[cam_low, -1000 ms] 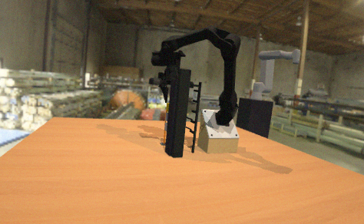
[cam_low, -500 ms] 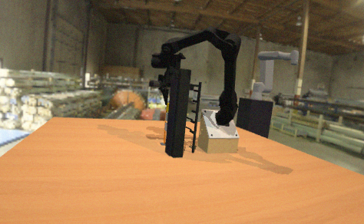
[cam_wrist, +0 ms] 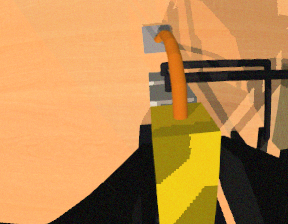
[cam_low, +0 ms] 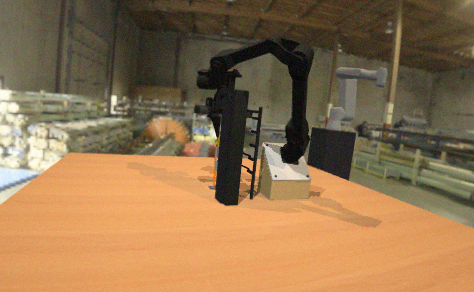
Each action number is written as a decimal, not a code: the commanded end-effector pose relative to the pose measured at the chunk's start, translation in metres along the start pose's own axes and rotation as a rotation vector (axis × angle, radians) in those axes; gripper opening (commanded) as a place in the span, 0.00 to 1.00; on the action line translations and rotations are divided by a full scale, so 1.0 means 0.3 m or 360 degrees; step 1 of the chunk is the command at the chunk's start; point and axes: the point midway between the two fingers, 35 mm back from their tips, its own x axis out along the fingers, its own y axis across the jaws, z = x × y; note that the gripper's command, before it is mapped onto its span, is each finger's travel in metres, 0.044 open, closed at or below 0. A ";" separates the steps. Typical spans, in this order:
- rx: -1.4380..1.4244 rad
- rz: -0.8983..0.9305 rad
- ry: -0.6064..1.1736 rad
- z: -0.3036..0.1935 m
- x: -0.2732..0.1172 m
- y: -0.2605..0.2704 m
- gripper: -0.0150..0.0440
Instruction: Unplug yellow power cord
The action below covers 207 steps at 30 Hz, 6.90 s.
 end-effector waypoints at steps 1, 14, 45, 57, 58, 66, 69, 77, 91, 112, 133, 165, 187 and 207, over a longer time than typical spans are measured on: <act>0.0002 0.0000 -0.0001 0.005 -0.001 0.000 0.25; 0.0003 0.0001 -0.0003 0.070 -0.005 0.005 0.25; -0.0035 -0.0025 0.0000 0.147 -0.002 0.012 0.48; -0.0005 -0.0006 0.0000 0.149 -0.025 0.008 0.53; 0.0008 0.0002 0.0000 0.150 -0.034 0.007 0.53; 0.0008 0.0002 0.0001 0.137 -0.035 0.007 0.53; 0.0009 0.0002 0.0001 0.121 -0.035 0.007 0.53; 0.0009 0.0002 0.0002 0.077 -0.035 0.005 0.53; 0.0010 0.0001 0.0005 0.009 -0.033 0.000 0.53; 0.0001 0.0000 -0.0001 0.013 -0.001 -0.001 0.39; 0.0003 0.0000 -0.0002 0.061 -0.004 0.004 0.25; 0.0007 0.0002 -0.0005 0.233 -0.028 -0.002 0.25; 0.0008 0.0002 0.0000 0.157 -0.034 0.007 0.53; 0.0009 0.0002 0.0002 0.080 -0.035 0.004 0.53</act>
